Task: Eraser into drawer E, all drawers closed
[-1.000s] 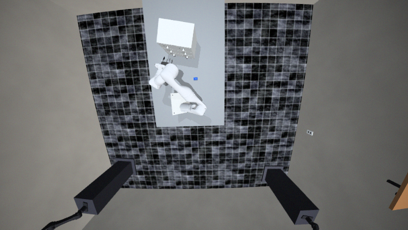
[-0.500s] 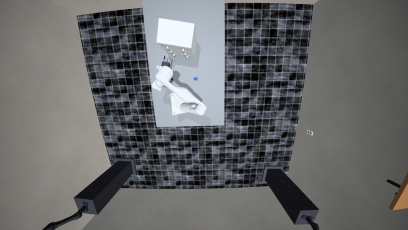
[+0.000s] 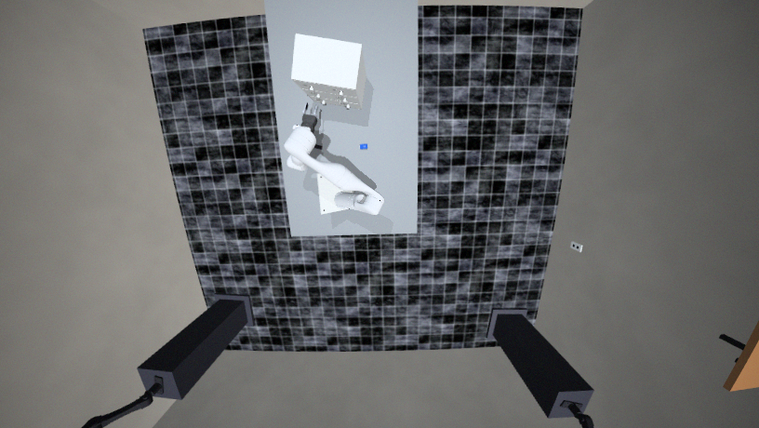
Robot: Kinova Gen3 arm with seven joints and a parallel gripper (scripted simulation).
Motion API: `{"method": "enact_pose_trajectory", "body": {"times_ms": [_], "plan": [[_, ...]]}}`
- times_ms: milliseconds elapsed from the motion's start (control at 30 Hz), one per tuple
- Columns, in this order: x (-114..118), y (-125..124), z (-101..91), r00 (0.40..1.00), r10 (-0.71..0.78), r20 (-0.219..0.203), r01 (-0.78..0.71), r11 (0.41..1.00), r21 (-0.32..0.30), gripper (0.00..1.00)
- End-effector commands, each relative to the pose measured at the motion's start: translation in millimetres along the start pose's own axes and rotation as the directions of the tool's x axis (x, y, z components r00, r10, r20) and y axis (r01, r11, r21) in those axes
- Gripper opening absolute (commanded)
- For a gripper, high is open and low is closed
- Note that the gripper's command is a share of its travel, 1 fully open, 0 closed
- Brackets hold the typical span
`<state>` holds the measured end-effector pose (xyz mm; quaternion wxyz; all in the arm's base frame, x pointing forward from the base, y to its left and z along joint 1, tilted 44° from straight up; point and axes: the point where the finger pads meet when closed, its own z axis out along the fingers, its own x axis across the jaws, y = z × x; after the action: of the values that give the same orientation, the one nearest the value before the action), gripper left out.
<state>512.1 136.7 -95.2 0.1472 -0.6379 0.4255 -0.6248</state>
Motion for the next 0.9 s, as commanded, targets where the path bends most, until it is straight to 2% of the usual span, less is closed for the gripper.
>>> {"method": "enact_pose_trajectory", "body": {"times_ms": [0, 467, 867], "plan": [[-0.9, 8.6, 1.0, 1.0, -0.015, 0.0, 0.015, 1.0, 0.016, 1.0], [-0.9, 11.5, 6.0, 1.0, -0.015, 0.001, 0.015, 0.997, 0.074, 1.0], [-1.0, 12.2, 7.0, 1.0, -0.015, 0.001, 0.015, 0.996, 0.086, 1.0]]}}
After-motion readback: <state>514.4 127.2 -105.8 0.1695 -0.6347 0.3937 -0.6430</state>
